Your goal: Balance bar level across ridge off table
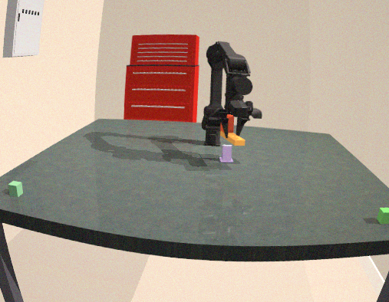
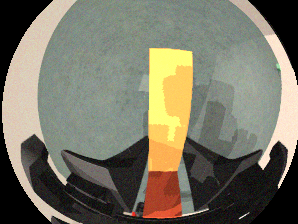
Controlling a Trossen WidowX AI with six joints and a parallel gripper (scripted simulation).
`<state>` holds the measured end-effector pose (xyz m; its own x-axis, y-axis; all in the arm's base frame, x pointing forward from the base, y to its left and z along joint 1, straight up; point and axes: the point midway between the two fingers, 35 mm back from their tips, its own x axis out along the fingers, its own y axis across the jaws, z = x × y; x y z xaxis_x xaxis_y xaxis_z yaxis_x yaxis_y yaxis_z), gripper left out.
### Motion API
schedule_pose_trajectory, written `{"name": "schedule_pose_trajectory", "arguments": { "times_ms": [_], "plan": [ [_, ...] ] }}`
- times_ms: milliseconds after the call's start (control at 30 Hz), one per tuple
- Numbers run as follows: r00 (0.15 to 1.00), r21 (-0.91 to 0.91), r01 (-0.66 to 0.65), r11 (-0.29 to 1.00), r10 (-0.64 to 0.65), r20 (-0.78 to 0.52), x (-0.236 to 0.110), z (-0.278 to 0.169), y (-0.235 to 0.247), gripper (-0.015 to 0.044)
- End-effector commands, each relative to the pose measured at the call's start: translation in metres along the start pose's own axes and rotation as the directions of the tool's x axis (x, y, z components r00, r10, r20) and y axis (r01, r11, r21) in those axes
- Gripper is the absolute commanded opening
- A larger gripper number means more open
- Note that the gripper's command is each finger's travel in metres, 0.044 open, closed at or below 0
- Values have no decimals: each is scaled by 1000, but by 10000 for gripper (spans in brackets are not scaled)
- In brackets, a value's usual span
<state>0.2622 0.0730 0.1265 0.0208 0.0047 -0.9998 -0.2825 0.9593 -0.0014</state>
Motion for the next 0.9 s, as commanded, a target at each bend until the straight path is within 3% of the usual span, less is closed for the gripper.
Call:
{"name": "schedule_pose_trajectory", "arguments": {
  "times_ms": [0,333,867],
  "plan": [
    [1000,54,-1,999,1,4,5,0,-1,0],
    [1000,163,-1,987,0,4,18,-1,-8,0],
    [1000,167,-1,986,0,4,18,-1,-10,0]
  ]
}}
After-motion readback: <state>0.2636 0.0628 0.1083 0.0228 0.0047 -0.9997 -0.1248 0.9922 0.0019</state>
